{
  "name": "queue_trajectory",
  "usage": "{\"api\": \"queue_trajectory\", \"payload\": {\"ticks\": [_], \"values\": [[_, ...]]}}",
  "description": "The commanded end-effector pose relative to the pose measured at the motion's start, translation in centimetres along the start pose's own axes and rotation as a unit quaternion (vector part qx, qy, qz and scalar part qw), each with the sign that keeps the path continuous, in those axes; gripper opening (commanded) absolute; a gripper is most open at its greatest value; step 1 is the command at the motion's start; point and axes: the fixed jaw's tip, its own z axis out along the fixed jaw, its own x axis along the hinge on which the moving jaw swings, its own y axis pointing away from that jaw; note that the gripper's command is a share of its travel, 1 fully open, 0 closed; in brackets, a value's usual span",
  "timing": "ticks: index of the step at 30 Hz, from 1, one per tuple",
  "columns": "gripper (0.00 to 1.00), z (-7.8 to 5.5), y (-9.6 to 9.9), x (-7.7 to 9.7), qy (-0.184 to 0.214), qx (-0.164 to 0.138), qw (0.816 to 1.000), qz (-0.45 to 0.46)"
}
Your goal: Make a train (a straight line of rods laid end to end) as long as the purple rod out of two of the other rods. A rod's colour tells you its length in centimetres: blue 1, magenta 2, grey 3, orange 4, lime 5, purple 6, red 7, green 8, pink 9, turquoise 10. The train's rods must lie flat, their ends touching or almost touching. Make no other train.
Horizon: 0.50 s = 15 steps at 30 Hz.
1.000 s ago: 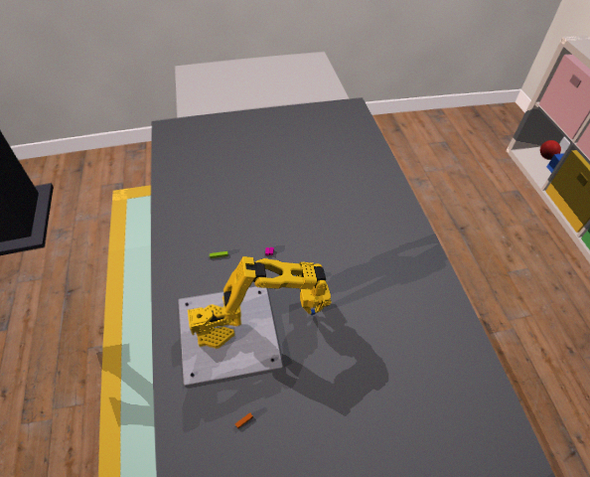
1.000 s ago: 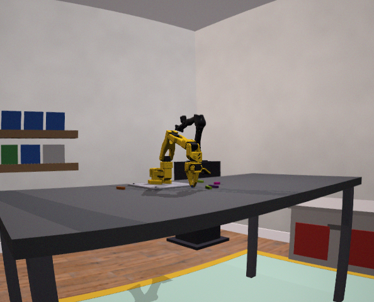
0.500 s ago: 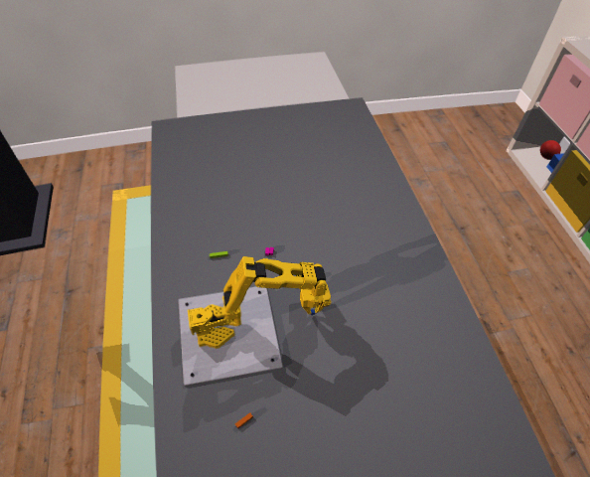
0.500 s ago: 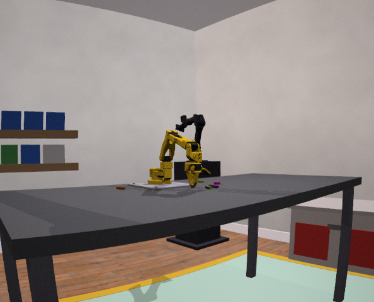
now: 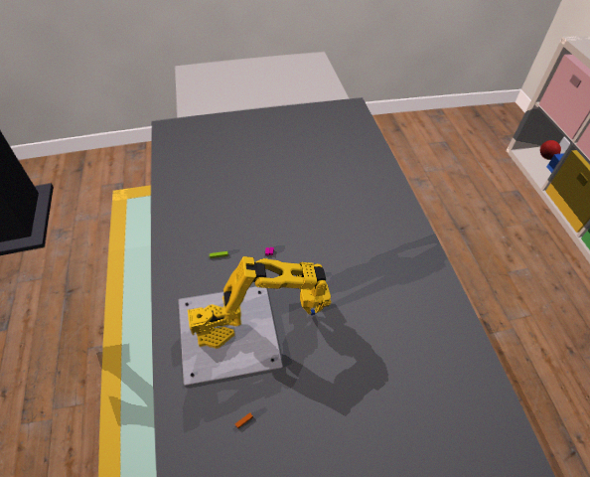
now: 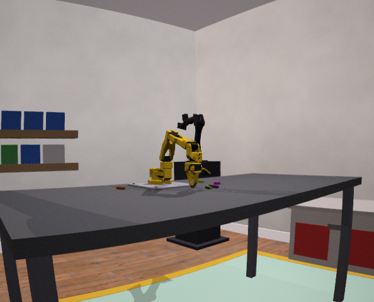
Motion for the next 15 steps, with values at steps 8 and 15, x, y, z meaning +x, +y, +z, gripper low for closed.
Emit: {"api": "queue_trajectory", "payload": {"ticks": [8,15], "values": [[0.0,0.35,0.16,0.06,-0.001,-0.007,1.0,0.001],[0.0,0.35,0.16,0.06,-0.001,-0.007,1.0,0.001]]}}
